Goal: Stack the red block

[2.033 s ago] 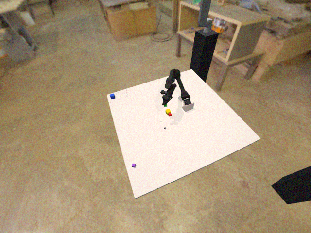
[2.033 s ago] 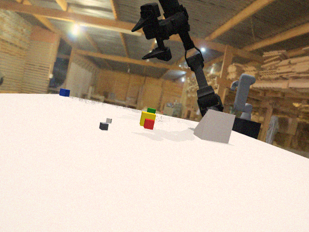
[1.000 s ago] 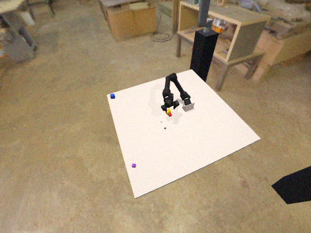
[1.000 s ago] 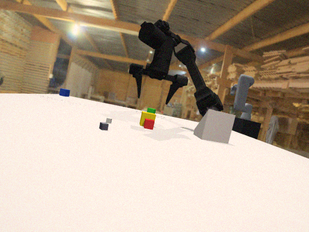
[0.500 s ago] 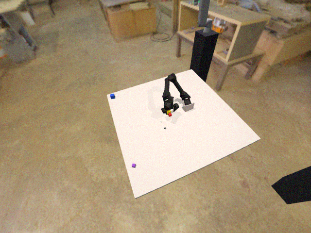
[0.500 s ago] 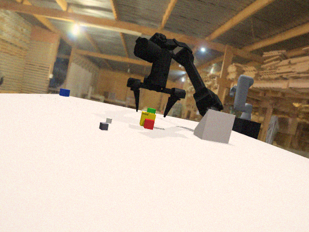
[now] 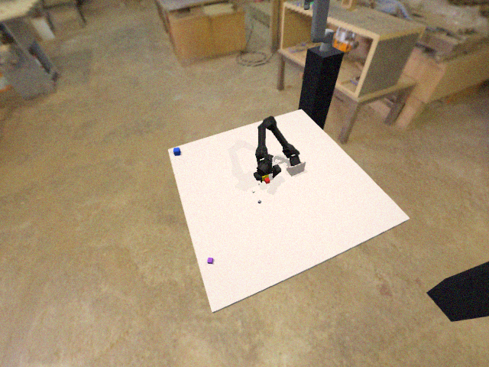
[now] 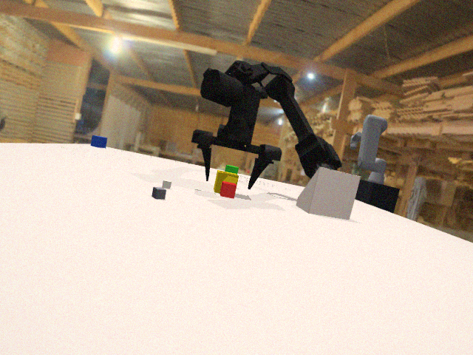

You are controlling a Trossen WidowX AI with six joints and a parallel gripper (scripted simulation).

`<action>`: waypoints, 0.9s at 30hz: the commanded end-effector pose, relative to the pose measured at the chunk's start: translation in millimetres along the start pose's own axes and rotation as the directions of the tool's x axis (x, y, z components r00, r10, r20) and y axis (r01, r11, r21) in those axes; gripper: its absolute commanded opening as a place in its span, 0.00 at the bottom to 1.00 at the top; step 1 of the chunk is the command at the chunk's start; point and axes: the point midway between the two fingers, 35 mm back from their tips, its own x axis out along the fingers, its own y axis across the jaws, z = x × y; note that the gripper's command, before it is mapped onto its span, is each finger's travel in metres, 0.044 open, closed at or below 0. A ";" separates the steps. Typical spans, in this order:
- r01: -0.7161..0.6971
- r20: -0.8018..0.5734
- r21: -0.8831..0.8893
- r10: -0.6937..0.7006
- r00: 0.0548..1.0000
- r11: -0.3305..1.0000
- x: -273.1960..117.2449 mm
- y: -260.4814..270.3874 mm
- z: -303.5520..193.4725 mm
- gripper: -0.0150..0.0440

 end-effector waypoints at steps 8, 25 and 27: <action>0.001 0.006 -0.006 -0.001 1.000 1.000 15.5 -1.8 0.9 1.00; 0.001 0.006 -0.006 -0.001 1.000 1.000 15.1 -1.7 1.0 0.91; 0.001 0.006 -0.006 -0.001 1.000 1.000 15.1 -1.7 1.0 0.82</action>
